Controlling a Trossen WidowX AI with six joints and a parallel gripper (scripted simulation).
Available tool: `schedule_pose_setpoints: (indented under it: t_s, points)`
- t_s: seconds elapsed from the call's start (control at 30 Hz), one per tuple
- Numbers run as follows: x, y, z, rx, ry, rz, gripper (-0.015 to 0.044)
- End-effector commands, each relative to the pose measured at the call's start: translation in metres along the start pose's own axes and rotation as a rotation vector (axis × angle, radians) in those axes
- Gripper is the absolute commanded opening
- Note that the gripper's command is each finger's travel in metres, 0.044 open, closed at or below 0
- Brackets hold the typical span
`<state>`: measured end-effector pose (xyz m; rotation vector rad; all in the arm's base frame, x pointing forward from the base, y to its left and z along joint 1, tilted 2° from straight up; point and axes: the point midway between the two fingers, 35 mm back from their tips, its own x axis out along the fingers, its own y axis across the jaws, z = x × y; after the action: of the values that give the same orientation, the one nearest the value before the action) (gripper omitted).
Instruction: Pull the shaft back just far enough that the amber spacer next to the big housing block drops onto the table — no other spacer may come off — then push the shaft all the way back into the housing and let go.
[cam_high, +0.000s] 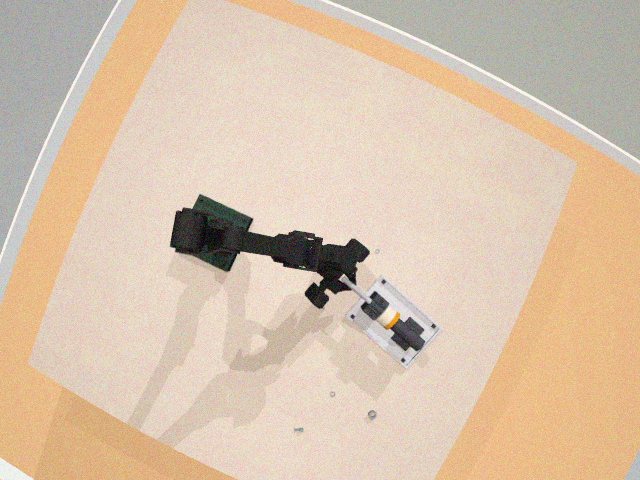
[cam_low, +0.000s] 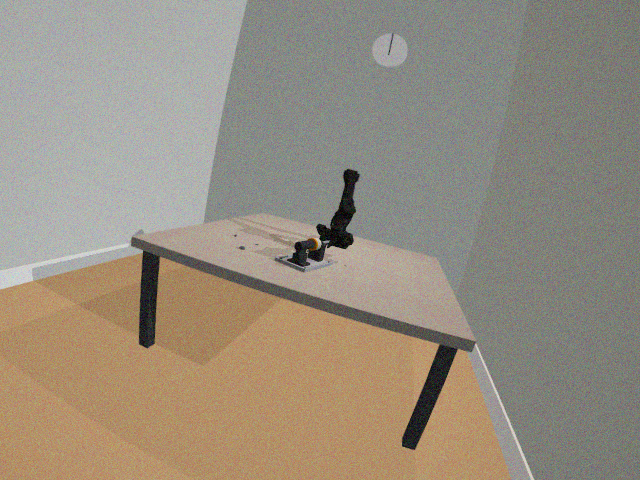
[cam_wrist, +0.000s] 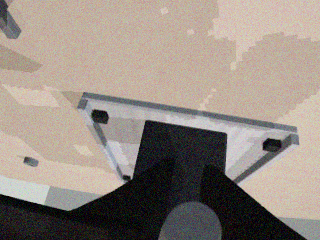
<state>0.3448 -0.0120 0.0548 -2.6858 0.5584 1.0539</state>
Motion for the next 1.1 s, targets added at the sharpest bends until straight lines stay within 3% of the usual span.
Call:
schedule_pose_setpoints:
  t_s: [0.0,1.07]
  points:
    - [-0.0005,0.0006,0.0004,0.006,0.001,0.003,0.0000]
    - [-0.0024,0.0006,0.0024,0.006,0.001,0.003,0.0000]
